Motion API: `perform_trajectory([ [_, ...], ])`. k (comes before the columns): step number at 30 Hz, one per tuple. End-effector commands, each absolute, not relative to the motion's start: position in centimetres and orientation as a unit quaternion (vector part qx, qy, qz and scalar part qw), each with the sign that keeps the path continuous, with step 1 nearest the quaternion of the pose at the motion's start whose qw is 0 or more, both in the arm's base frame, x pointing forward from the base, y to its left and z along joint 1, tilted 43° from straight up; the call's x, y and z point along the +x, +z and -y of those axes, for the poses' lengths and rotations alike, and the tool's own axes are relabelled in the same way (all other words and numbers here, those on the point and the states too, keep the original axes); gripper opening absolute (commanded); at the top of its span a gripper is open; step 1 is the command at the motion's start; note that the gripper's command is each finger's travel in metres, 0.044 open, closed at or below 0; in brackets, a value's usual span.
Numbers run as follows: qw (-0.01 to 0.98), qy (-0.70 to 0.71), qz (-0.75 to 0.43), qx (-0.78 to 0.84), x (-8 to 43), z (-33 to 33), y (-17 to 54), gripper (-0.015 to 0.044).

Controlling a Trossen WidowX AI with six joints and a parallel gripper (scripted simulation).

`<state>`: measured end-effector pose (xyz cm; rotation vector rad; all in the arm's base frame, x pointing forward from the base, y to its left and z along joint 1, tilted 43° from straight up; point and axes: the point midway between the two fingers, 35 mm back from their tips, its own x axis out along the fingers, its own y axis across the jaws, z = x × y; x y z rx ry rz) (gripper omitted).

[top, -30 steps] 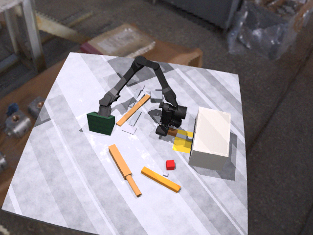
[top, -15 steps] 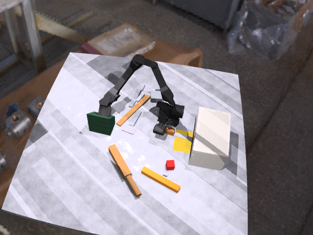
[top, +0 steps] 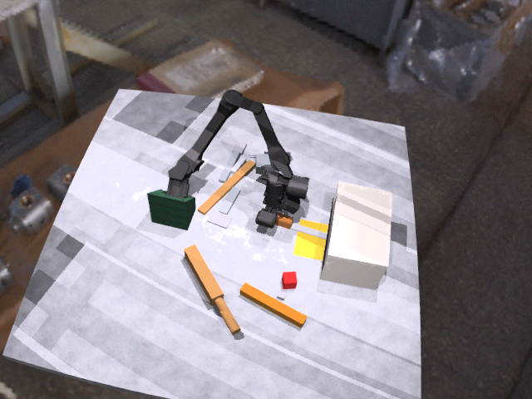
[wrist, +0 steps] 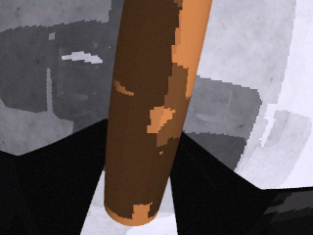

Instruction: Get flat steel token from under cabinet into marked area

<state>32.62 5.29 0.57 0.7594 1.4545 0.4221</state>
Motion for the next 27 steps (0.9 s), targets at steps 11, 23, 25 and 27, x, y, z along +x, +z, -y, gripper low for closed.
perform_trajectory([
  [11, 0.659, 0.184, -0.646, 0.339, 30.8, -5.8, 0.6, 0.0],
  [23, 0.658, 0.184, -0.646, 0.339, 29.5, -6.1, 0.7, 0.0],
  [25, 0.658, 0.184, -0.647, 0.339, 29.3, -6.1, 0.8, 0.0],
  [27, 0.658, 0.184, -0.647, 0.339, 29.1, -6.2, 0.8, 0.0],
])
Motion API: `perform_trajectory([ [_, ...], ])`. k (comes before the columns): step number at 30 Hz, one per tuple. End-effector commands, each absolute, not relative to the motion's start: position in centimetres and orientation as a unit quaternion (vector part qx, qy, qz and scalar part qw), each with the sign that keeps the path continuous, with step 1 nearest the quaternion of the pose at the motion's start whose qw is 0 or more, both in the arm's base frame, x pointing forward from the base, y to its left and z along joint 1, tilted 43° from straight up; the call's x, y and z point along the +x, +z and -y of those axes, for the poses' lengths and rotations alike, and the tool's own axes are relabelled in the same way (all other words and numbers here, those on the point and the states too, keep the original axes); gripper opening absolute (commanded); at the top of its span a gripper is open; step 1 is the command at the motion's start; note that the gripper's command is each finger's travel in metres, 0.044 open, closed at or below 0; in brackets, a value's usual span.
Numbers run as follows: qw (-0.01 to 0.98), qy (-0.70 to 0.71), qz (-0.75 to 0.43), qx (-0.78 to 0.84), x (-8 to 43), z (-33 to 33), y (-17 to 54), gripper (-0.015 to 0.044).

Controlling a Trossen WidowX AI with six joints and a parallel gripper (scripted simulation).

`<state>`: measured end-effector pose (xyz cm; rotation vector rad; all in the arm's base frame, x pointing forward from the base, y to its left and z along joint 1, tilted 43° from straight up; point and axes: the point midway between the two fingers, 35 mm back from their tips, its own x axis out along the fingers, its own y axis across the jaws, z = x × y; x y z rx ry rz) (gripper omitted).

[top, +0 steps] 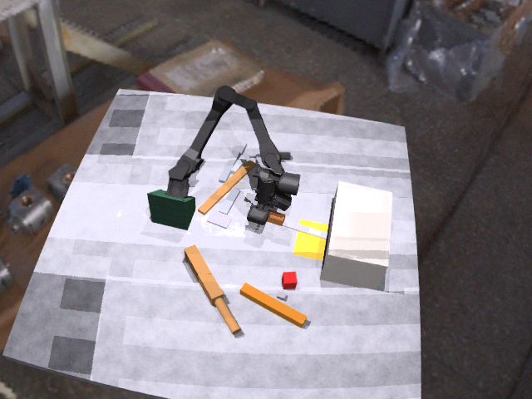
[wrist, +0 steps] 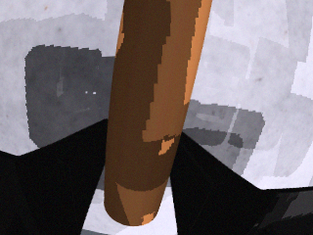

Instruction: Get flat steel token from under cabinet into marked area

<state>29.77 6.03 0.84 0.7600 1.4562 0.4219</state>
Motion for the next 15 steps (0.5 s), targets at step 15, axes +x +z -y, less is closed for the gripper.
perform_trajectory([
  [15, 0.658, 0.184, -0.647, 0.339, 27.4, -6.6, 1.0, 0.0],
])
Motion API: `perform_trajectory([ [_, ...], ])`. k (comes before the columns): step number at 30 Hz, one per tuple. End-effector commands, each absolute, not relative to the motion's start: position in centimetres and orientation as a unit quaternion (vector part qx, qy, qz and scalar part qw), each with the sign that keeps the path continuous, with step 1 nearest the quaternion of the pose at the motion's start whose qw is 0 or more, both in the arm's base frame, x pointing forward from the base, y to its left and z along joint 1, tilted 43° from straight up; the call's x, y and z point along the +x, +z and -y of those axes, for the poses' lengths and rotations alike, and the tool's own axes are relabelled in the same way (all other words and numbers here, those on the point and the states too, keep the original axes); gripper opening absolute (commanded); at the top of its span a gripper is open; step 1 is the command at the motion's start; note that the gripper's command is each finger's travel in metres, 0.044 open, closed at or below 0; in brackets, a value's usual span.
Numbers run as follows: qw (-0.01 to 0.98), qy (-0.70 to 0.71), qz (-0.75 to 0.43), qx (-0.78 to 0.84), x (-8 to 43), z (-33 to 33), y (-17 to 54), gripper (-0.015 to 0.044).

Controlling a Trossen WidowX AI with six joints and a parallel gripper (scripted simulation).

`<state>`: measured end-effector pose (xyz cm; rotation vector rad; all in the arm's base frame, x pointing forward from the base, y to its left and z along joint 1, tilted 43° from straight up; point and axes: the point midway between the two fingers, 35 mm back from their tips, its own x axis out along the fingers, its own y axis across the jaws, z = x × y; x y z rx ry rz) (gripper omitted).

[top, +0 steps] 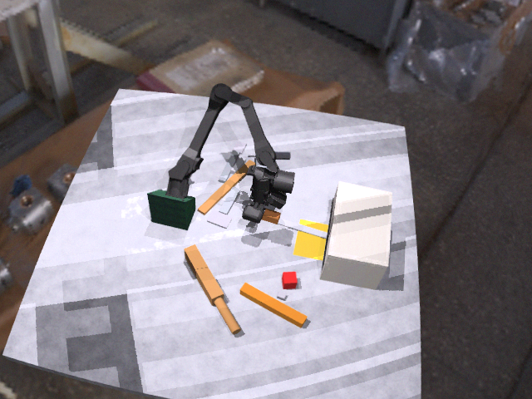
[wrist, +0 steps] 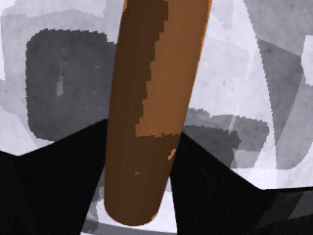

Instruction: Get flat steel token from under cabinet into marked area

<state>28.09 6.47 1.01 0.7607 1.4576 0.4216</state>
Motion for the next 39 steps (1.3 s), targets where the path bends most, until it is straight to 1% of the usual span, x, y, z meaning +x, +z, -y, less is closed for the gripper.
perform_trajectory([
  [1, 0.658, 0.184, -0.647, 0.339, 27.3, -6.7, 1.0, 0.0],
  [34, 0.657, 0.184, -0.648, 0.34, 23.5, -7.7, 1.4, 0.0],
  [39, 0.66, 0.185, -0.645, 0.337, 23.9, -7.6, 1.5, 0.0],
])
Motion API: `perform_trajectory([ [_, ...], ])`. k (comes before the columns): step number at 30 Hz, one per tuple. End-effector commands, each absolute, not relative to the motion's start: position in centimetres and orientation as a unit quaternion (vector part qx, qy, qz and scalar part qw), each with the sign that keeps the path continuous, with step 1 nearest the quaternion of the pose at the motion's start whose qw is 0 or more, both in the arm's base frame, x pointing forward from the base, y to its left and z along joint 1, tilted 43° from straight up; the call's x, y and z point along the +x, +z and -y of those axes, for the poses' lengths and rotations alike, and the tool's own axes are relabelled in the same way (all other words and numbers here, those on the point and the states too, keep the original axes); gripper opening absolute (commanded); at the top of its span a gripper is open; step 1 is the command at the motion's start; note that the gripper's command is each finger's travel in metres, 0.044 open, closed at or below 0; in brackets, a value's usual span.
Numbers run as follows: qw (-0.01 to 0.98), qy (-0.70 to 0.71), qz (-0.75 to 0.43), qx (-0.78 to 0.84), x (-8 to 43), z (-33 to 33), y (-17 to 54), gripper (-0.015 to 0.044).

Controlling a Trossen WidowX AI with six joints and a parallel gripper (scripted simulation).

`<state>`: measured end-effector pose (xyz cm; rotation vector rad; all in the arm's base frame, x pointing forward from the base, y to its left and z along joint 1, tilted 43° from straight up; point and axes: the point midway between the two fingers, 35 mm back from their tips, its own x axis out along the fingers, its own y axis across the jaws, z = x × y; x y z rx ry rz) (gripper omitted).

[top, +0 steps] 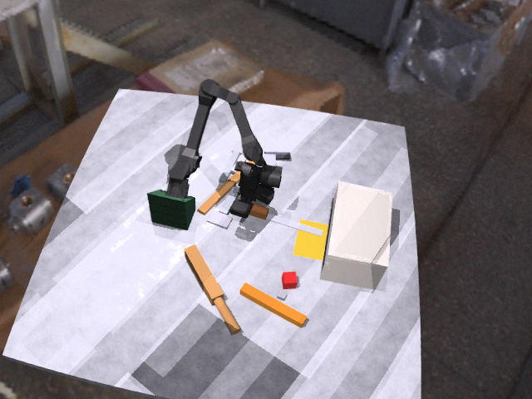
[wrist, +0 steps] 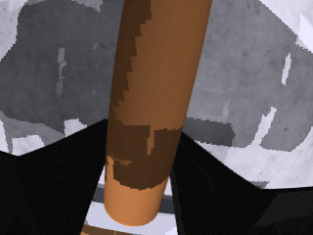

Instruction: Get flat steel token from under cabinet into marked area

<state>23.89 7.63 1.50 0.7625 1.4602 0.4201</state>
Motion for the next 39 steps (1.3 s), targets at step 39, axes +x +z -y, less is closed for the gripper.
perform_trajectory([
  [39, 0.639, 0.151, -0.656, 0.373, 24.2, -10.4, 4.7, 0.0],
])
